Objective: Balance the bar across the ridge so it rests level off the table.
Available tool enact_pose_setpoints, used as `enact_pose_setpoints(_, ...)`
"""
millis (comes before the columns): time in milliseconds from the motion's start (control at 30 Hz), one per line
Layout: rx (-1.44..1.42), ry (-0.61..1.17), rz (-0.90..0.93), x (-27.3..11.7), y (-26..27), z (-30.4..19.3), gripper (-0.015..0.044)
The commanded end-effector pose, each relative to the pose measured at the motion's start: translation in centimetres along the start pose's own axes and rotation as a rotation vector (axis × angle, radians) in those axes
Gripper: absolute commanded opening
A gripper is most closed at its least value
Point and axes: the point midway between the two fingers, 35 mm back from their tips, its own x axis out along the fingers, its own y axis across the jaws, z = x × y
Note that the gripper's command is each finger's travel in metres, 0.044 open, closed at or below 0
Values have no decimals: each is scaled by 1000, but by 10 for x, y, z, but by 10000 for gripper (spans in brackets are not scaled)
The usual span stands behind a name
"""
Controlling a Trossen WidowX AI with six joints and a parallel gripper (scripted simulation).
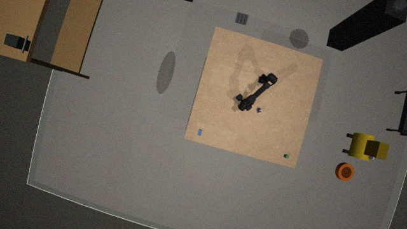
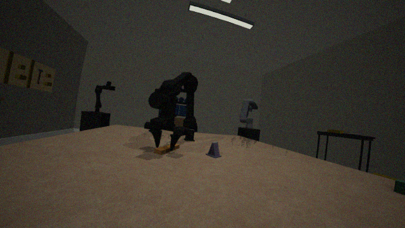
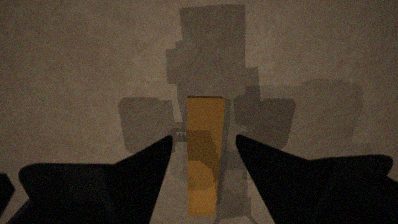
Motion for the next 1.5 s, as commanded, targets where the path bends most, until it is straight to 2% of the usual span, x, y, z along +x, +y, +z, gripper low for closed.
enact_pose_setpoints(0, 6, 11, 4, 5, 0, -2, 315)
enact_pose_setpoints(500, 6, 11, 4, 5, 0, -2, 315)
enact_pose_setpoints(700, 0, 9, -1, 5, 0, -2, 157)
enact_pose_setpoints(967, 0, 9, -1, 5, 0, -2, 104)
enact_pose_setpoints(1100, 0, 9, -1, -2, 0, 0, 0)
enact_pose_setpoints(1467, 2, 9, 1, -29, 0, 3, 0)
